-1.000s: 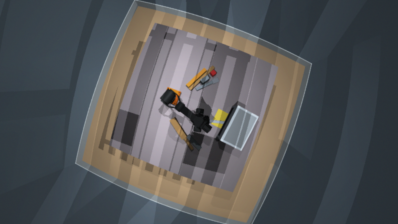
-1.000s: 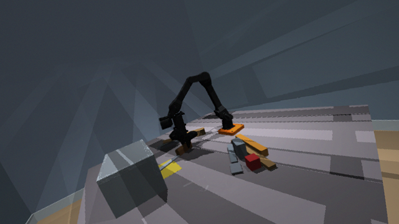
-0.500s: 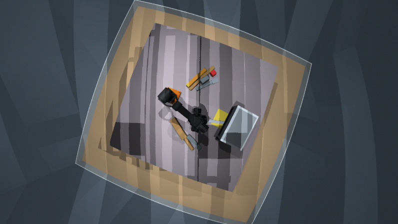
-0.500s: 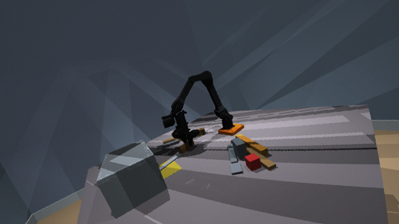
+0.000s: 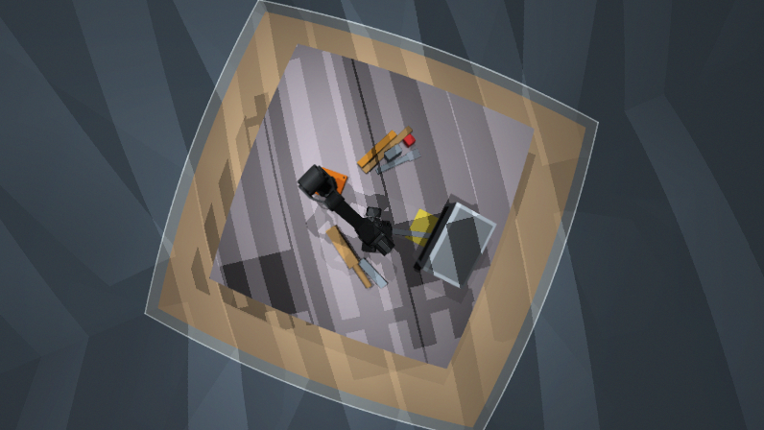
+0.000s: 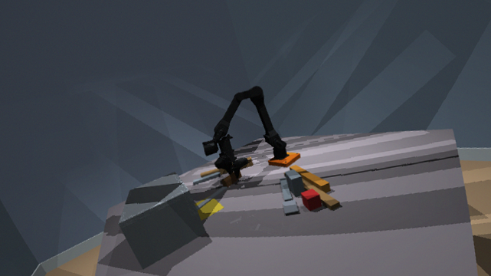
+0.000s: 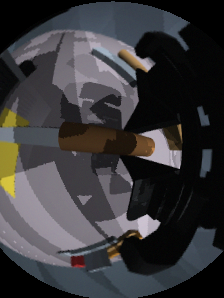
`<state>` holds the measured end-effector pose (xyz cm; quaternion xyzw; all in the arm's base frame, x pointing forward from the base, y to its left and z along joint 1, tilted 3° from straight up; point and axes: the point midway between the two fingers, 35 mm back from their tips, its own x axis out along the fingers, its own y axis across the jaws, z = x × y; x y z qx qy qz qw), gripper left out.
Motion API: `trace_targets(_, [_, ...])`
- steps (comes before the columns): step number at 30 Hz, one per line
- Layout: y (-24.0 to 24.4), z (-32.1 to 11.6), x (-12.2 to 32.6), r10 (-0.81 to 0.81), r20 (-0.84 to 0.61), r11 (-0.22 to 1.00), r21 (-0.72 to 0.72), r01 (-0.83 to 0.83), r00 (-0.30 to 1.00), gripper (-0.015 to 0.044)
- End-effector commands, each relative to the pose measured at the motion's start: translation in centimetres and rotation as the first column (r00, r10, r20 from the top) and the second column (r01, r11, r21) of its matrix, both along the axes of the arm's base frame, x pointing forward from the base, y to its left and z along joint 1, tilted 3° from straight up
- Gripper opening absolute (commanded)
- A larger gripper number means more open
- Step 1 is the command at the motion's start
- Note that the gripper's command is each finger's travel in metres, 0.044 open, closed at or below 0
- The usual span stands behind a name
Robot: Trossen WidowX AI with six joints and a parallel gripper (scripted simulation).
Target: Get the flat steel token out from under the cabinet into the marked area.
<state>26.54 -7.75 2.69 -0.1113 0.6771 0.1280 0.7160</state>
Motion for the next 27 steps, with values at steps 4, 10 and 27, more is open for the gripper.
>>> trace_targets(4, [-0.4, -0.2, -1.2, 0.0, -0.003, 1.0, -0.001, 0.0, 1.0, 0.0])
trace_targets(10, [-0.8, -0.2, -2.1, 0.0, -0.004, 1.0, -0.001, 0.0, 1.0, 0.0])
trace_targets(27, [-1.3, 0.0, -3.2, -0.001, -0.004, 1.0, -0.001, 0.001, 1.0, 0.0])
